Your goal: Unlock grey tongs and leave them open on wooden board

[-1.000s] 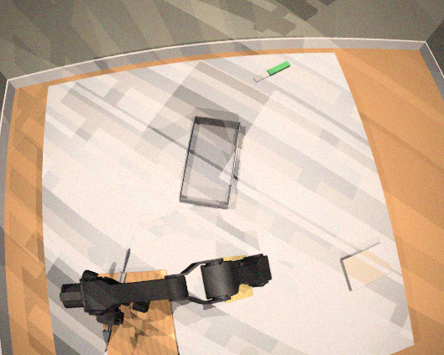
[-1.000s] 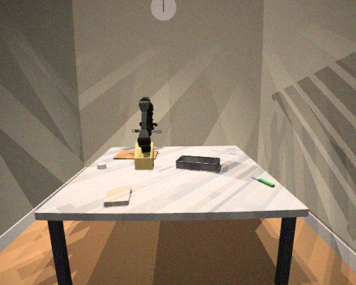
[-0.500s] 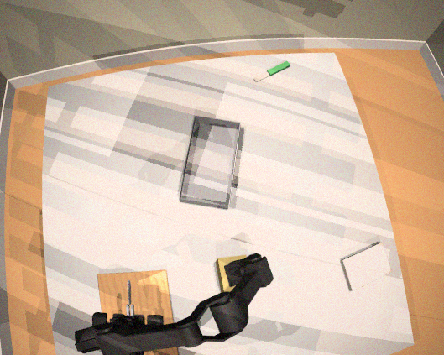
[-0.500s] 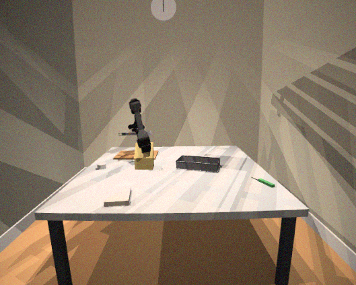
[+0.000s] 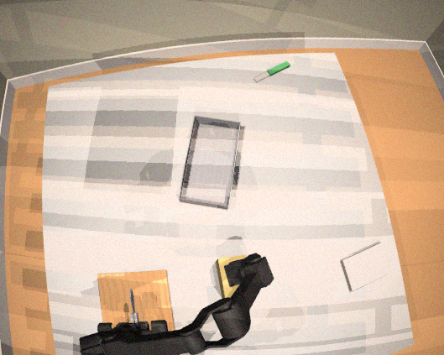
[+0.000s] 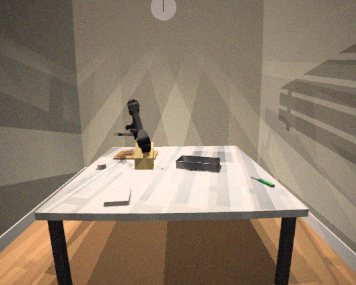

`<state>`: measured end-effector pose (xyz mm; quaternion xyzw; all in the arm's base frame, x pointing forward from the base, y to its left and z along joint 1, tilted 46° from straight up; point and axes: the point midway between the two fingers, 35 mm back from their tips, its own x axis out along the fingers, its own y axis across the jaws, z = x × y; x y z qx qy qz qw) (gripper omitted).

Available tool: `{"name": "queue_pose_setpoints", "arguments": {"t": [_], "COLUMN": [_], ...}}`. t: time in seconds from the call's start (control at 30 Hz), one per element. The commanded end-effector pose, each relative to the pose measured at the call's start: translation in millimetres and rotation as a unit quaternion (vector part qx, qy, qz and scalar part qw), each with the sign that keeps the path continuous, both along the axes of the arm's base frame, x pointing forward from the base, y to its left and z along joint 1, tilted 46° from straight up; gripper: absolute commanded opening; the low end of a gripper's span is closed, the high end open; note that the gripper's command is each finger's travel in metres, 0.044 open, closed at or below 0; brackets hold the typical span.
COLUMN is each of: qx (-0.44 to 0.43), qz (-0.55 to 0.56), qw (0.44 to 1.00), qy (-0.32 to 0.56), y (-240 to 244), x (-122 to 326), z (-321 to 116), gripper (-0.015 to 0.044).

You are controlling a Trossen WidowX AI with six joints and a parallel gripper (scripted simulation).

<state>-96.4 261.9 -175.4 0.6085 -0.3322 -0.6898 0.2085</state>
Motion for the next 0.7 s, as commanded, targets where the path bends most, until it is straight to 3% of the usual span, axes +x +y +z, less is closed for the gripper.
{"name": "queue_pose_setpoints", "arguments": {"t": [0.0,0.33,0.67], "qx": [-0.012,-0.011,0.035], "qz": [-0.043,-0.177,-0.314], "qw": [0.998,0.966,0.896], "qy": [0.045,0.187,0.312], "y": [-6,-13,-10], "x": [5,14,26], "z": [-4,-8,-5], "gripper": [-0.0150,-0.0150,-0.0150]}}
